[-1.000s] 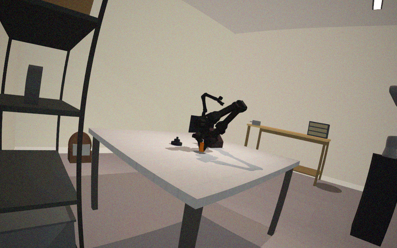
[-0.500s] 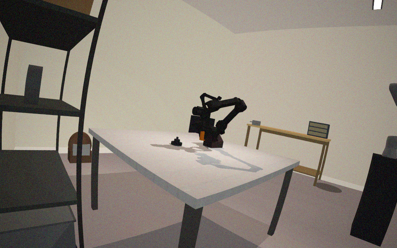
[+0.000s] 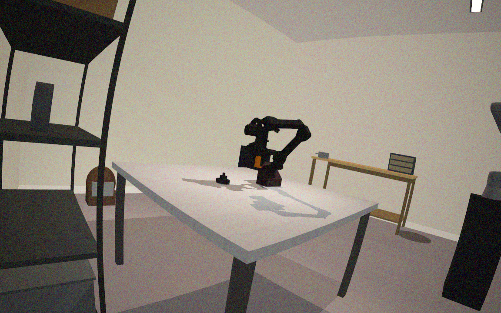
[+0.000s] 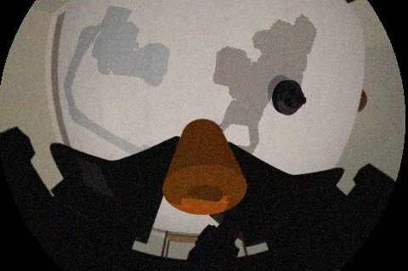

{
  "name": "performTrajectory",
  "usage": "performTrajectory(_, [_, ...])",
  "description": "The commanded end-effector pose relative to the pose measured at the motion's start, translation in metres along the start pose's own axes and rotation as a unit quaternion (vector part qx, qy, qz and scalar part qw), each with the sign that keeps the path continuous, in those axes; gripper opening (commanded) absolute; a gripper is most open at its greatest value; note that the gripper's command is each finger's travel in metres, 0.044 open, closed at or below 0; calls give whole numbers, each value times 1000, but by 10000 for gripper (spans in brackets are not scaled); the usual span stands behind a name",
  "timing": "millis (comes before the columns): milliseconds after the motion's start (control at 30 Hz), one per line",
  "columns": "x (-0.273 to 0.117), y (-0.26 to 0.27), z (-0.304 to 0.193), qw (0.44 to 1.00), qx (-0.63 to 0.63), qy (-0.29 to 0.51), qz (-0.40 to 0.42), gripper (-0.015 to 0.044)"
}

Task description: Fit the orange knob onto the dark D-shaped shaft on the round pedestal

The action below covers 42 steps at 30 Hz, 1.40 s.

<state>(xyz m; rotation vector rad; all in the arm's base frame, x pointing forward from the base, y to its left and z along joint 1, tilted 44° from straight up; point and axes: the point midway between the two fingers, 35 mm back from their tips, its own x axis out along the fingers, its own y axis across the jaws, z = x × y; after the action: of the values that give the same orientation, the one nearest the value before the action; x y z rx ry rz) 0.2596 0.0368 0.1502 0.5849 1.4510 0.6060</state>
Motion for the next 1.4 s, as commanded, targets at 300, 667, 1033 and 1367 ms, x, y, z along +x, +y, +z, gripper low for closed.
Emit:
performTrajectory(300, [2, -31, 20, 1000, -2, -3, -6, 0])
performTrajectory(667, [7, -60, 35, 1000, -3, -3, -8, 0])
performTrajectory(1033, [14, -92, 47, 1000, -3, -3, -8, 0])
performTrajectory(1367, [22, -122, 55, 1000, -3, -4, -9, 0])
